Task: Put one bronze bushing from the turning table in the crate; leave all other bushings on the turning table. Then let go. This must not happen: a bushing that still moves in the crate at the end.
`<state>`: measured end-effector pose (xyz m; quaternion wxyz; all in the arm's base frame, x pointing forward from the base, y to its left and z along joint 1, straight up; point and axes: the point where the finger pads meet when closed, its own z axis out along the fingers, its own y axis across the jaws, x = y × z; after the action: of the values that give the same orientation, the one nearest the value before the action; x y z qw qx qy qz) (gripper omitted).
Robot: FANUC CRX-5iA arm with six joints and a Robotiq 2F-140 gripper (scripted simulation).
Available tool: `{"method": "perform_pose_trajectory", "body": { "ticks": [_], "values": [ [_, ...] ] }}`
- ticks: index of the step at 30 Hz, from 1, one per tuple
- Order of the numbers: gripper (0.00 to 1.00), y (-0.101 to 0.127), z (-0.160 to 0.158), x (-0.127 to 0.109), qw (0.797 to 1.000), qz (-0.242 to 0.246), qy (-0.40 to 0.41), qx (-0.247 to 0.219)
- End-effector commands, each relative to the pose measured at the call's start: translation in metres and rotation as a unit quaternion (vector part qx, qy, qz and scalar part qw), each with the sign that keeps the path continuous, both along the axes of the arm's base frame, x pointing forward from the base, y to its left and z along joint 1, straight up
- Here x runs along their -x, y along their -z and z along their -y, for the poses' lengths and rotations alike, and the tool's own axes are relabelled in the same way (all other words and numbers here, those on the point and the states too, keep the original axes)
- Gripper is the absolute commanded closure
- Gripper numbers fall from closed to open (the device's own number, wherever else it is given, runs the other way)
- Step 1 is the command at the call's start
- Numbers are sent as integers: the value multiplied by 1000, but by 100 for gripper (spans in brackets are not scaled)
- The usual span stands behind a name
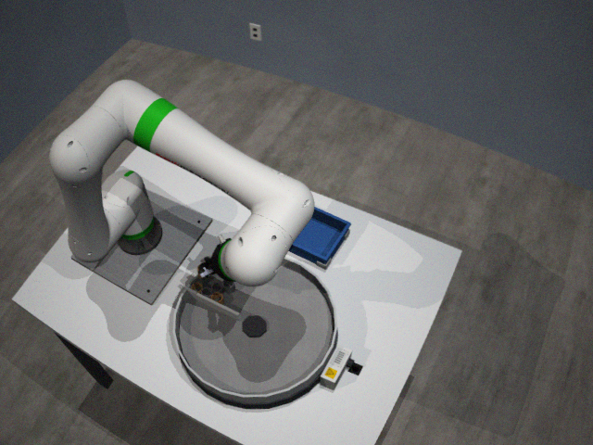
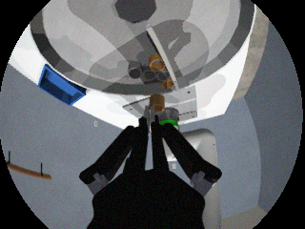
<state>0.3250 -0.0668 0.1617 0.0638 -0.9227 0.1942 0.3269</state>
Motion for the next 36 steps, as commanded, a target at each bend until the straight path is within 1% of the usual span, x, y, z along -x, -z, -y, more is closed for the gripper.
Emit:
{"method": "perform_pose_trajectory", "body": {
  "ticks": [1,4,8,17,19,22,34,36],
  "values": [
    [100,0,-3,-2,1000,0,0,0],
    [100,0,-8,-4,1000,0,0,0],
    [100,0,-26,-14,1000,0,0,0],
    [100,0,-97,-52,1000,0,0,0],
    [100,0,-97,-52,1000,0,0,0],
    [100,0,-131,-71,1000,0,0,0],
    [100,1,-222,-120,1000,0,0,0],
    [100,1,-222,-120,1000,0,0,0]
  ]
}}
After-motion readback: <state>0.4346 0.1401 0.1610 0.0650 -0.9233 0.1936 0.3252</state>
